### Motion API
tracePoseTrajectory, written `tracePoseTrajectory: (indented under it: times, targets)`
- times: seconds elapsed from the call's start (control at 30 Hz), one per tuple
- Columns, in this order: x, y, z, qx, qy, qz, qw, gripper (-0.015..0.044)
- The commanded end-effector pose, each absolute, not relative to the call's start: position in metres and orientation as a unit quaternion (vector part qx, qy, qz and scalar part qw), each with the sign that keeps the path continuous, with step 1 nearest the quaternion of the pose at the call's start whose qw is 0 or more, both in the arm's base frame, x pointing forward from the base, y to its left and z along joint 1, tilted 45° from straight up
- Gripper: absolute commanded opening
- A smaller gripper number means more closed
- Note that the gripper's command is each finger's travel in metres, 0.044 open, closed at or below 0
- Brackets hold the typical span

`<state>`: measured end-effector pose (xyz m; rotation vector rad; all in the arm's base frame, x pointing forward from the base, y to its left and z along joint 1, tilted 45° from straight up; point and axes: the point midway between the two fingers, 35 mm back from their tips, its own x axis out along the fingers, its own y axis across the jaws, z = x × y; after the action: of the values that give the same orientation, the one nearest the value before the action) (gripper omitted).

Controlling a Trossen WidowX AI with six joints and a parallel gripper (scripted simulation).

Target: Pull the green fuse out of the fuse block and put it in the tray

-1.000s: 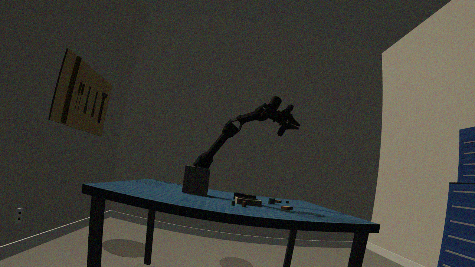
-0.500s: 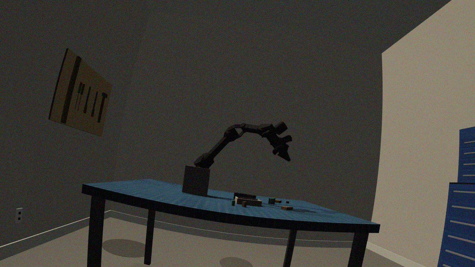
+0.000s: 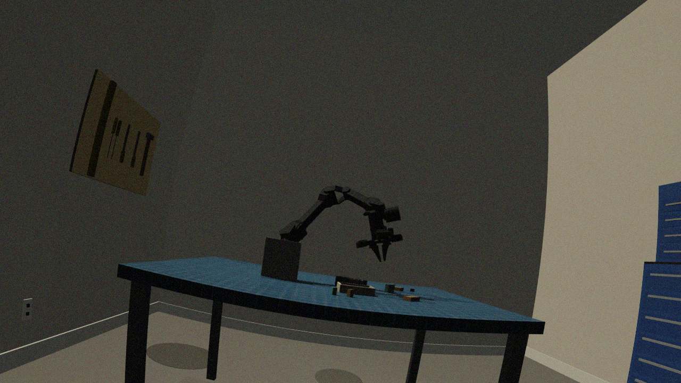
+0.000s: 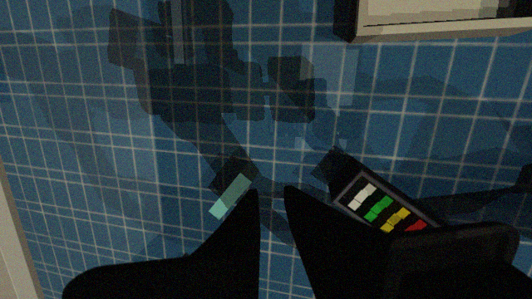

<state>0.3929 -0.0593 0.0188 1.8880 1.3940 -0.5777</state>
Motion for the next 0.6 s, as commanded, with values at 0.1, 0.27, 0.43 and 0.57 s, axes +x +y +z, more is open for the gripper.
tracePoseTrajectory:
  times: [0.1,0.27,0.43,0.57]
  targets:
    - [0.314,0.016,0.015,0.715,0.547,-0.427,0.090,0.0069]
    - [0.315,0.016,0.013,0.712,0.545,-0.437,0.079,0.0069]
    - [0.315,0.016,0.013,0.712,0.545,-0.437,0.079,0.0069]
    - [0.315,0.017,0.011,0.712,0.545,-0.437,0.079,0.0069]
